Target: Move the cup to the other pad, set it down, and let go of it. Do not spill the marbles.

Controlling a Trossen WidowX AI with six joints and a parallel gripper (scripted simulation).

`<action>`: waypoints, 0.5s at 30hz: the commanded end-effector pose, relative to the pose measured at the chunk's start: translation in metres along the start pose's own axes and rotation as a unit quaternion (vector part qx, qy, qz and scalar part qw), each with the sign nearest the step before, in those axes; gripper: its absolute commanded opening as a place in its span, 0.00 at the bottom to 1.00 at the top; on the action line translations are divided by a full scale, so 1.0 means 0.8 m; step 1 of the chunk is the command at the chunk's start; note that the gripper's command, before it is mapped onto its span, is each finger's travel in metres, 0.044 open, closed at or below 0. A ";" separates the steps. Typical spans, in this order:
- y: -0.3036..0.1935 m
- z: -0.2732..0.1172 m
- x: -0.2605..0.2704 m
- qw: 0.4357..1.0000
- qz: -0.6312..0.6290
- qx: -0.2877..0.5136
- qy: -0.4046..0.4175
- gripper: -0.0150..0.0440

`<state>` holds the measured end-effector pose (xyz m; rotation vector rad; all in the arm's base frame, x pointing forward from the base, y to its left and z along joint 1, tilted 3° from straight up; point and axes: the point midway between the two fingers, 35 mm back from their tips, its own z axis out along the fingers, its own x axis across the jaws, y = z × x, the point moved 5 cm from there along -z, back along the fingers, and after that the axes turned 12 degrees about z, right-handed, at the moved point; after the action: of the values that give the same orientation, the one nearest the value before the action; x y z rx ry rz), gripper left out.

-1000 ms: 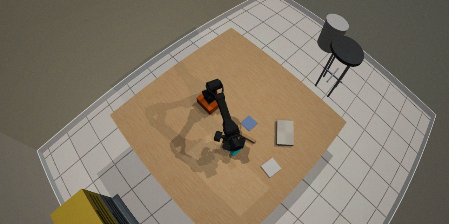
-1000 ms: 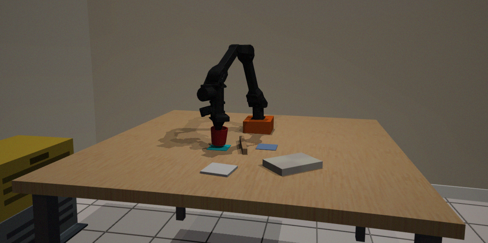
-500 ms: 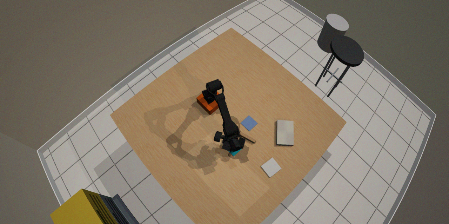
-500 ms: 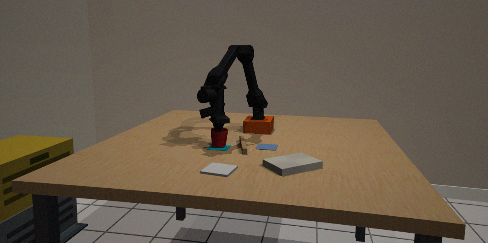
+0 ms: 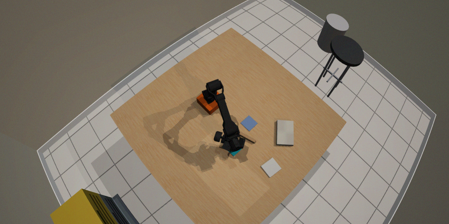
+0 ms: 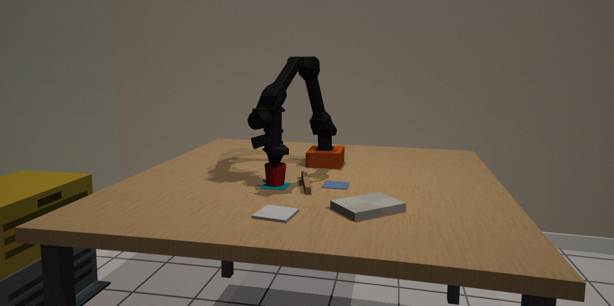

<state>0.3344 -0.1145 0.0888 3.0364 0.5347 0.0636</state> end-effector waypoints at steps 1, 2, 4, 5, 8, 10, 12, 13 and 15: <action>0.000 -0.007 0.001 1.000 0.000 -0.001 0.001 0.47; 0.001 -0.009 0.001 1.000 0.000 -0.001 0.001 0.47; 0.001 -0.013 0.001 1.000 0.000 0.000 0.001 0.47; 0.001 -0.015 0.001 1.000 0.000 0.000 0.001 0.47; 0.001 -0.022 0.001 1.000 -0.001 0.000 0.001 0.47; 0.001 -0.027 0.000 1.000 -0.001 0.000 0.001 0.47; 0.001 -0.031 0.000 1.000 -0.001 0.000 0.001 0.47; 0.001 -0.034 0.000 1.000 -0.001 0.000 0.001 0.47; 0.001 -0.038 0.000 1.000 -0.001 0.000 0.001 0.47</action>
<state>0.3327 -0.1139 0.1103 3.0402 0.5360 0.0530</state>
